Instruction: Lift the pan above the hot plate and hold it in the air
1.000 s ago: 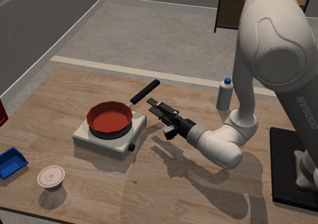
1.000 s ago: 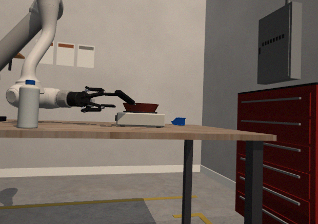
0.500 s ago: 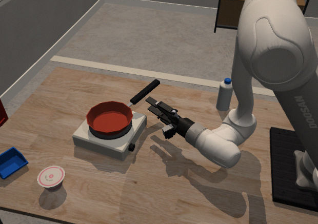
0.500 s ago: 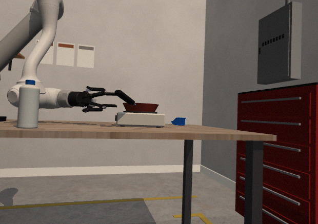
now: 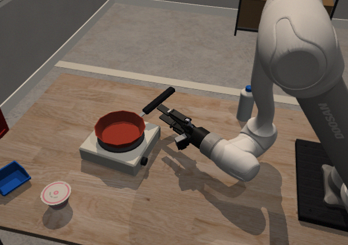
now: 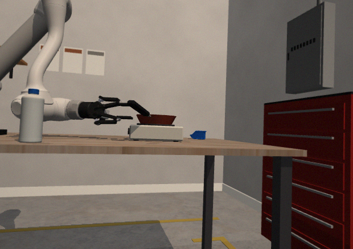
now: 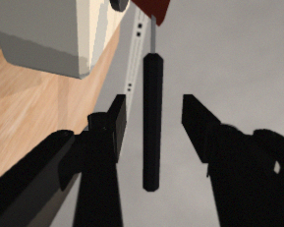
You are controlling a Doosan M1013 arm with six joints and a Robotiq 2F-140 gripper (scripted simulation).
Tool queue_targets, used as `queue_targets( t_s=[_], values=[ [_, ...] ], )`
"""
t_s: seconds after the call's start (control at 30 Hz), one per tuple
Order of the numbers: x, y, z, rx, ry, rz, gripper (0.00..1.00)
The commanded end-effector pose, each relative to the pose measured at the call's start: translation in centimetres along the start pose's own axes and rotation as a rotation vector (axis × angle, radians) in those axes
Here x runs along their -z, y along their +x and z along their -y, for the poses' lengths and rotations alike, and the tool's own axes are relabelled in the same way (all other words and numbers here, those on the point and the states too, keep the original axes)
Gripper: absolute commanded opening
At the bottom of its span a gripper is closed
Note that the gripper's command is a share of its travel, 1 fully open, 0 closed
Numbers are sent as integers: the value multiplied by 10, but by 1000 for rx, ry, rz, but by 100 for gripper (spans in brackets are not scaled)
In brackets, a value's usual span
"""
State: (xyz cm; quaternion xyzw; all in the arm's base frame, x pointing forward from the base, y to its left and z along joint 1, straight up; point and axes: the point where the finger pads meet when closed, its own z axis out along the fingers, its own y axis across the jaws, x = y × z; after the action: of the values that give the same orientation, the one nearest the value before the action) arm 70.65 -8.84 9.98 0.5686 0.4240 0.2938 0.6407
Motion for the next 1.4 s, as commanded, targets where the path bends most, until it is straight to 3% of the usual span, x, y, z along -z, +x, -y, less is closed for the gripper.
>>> queue_targets(
  t_s=[0.0,1.37],
  values=[
    [-10,3,0,1,1,-3,41],
    [-67,3,0,0,1,-3,41]
  ],
)
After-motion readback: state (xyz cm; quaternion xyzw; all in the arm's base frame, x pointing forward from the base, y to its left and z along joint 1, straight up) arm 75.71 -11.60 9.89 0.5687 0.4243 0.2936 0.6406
